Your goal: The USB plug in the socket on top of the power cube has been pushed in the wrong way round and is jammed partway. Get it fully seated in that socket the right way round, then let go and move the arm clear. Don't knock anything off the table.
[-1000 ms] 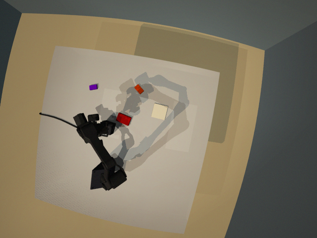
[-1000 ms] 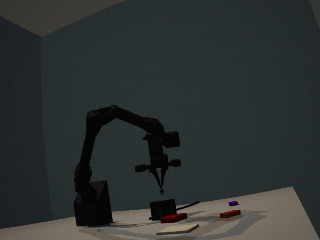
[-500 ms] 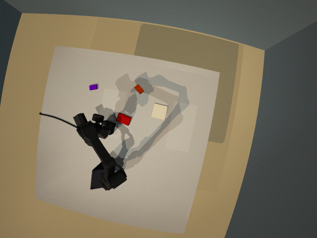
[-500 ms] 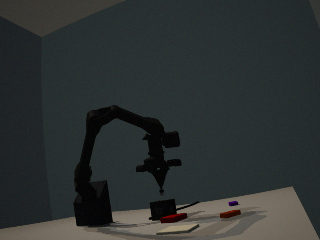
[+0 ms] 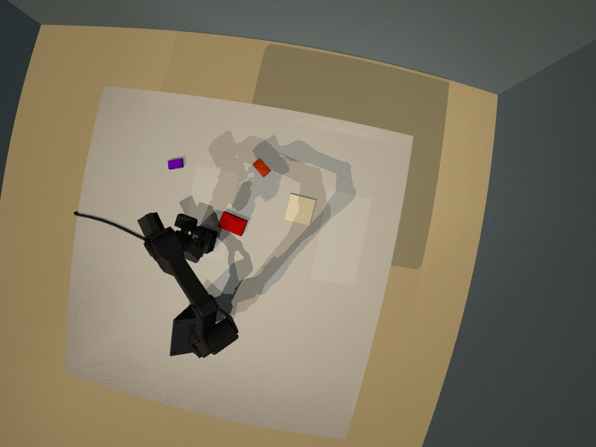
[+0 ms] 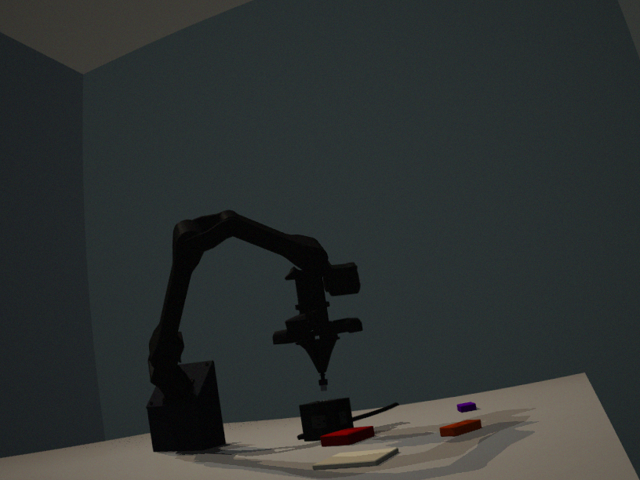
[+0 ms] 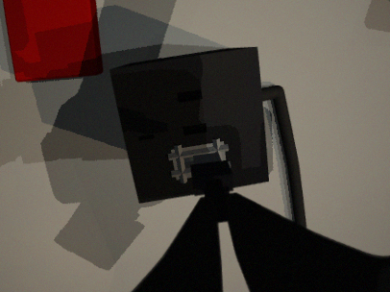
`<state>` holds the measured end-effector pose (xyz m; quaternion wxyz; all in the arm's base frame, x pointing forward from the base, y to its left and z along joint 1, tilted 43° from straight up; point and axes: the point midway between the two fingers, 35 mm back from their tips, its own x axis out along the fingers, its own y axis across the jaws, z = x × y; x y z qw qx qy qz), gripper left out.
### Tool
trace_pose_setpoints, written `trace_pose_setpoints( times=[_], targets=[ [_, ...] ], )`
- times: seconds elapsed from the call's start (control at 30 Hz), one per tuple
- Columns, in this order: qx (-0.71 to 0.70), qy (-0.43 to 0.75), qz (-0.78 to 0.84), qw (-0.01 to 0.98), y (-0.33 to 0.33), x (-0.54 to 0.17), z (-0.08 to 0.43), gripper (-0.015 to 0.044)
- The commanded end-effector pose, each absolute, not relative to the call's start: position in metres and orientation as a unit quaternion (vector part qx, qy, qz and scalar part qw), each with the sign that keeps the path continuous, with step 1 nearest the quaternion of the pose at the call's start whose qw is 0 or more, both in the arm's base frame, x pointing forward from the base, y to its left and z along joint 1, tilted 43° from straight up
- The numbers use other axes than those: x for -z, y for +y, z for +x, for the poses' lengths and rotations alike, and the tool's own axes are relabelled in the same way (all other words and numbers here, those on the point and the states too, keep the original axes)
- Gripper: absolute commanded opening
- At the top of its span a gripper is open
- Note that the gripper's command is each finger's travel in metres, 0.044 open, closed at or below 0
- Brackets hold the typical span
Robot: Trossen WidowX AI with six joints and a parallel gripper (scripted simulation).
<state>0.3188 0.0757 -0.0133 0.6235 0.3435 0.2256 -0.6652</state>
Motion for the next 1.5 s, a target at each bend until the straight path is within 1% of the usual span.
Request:
trace_pose_setpoints(
  times=[0.0, 1.47],
  targets=[
    [0.665, 0.226, 0.343, 0.624, 0.0756, 0.0135, 0.3189, 0.0],
    [0.66, 0.237, 0.344, 0.624, 0.0737, 0.0188, 0.3201, 0.0]
  ],
)
